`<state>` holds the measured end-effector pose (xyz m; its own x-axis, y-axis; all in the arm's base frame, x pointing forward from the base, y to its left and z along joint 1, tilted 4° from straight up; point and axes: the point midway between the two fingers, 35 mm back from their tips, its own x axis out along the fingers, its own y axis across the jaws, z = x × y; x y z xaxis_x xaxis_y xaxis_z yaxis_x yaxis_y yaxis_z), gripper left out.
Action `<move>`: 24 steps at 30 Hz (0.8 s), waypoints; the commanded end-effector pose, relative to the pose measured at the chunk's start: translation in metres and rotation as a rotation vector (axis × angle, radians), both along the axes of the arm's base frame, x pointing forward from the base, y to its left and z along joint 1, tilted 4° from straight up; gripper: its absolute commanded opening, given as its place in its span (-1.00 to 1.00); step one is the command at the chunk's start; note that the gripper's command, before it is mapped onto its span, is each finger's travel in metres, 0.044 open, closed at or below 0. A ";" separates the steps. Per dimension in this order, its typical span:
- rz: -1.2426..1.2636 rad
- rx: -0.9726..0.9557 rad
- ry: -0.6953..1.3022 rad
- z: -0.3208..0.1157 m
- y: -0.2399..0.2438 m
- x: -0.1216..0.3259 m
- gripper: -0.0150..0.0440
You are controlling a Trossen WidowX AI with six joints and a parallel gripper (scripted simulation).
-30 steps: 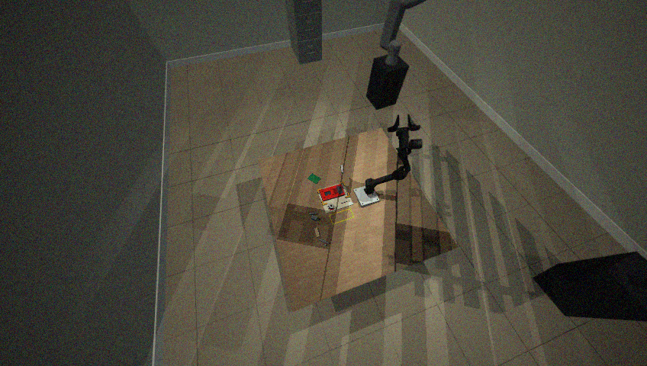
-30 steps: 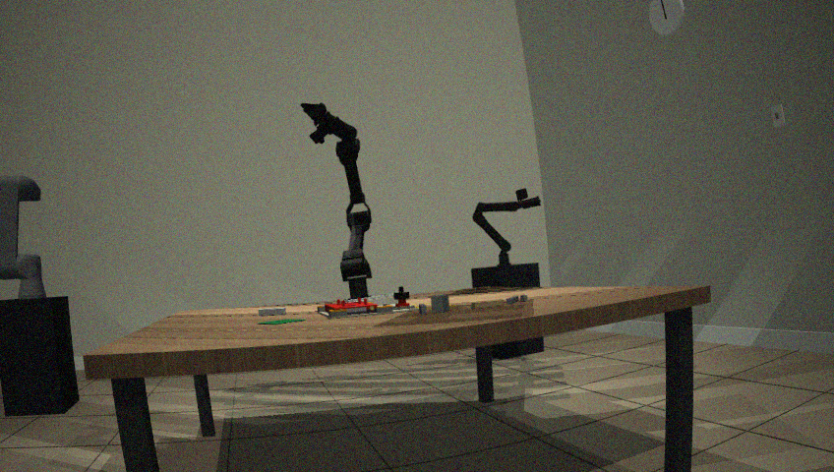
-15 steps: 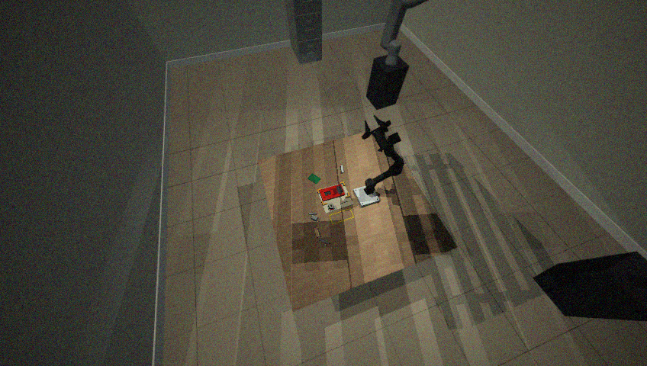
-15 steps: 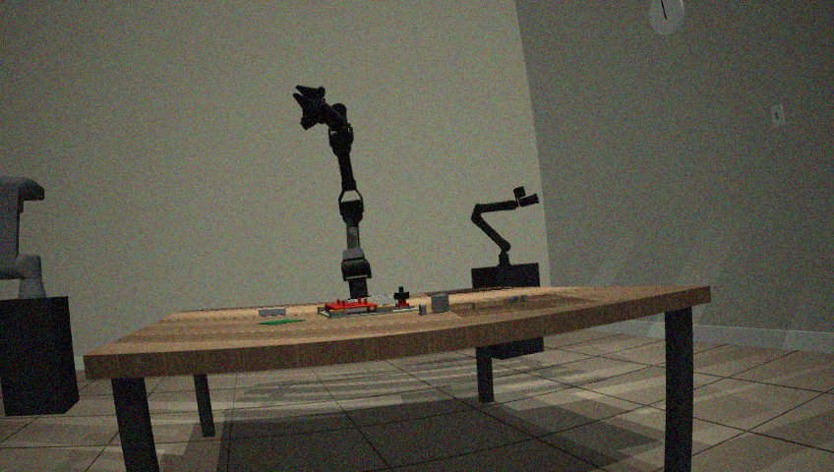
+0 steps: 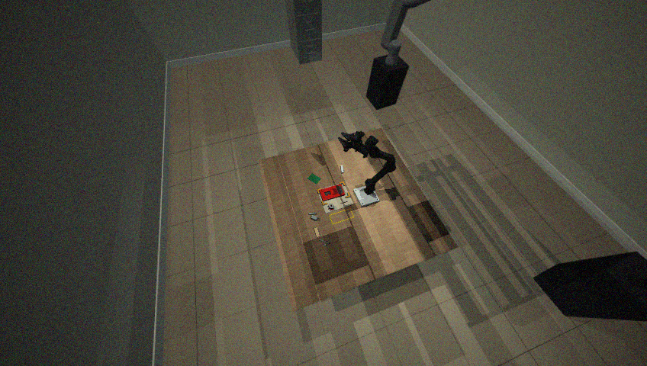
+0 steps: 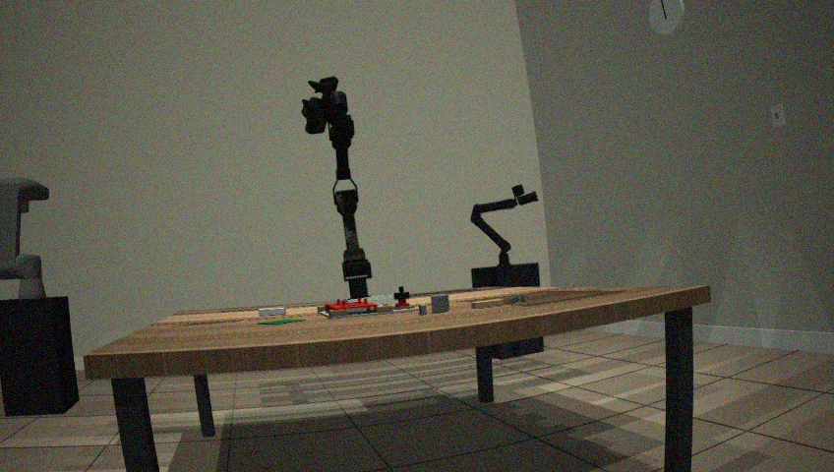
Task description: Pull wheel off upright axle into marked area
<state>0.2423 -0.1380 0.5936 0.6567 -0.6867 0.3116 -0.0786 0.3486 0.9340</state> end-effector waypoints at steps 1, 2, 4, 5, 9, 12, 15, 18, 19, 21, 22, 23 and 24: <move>0.077 -0.034 0.225 -0.040 0.009 0.052 0.53; 0.094 -0.041 0.270 -0.049 0.011 0.061 0.53; 0.131 -0.056 0.359 -0.067 0.017 0.080 0.53; 0.150 -0.063 0.403 -0.076 0.020 0.089 0.53; 0.213 -0.110 0.609 -0.118 0.030 0.121 0.53; 0.268 -0.148 0.761 -0.152 0.039 0.141 0.53; 0.329 -0.188 0.911 -0.186 0.048 0.157 0.53; 0.403 -0.231 1.065 -0.222 0.060 0.170 0.53; 0.429 -0.246 1.116 -0.234 0.064 0.173 0.53; 0.484 -0.276 1.216 -0.259 0.072 0.179 0.53; 0.513 -0.291 1.265 -0.271 0.076 0.181 0.53; 0.543 -0.305 1.314 -0.283 0.081 0.182 0.53; 0.573 -0.320 1.361 -0.295 0.085 0.183 0.53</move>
<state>0.4195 -0.0699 0.3428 0.7822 -0.3330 -0.5265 0.5818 0.6927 0.4263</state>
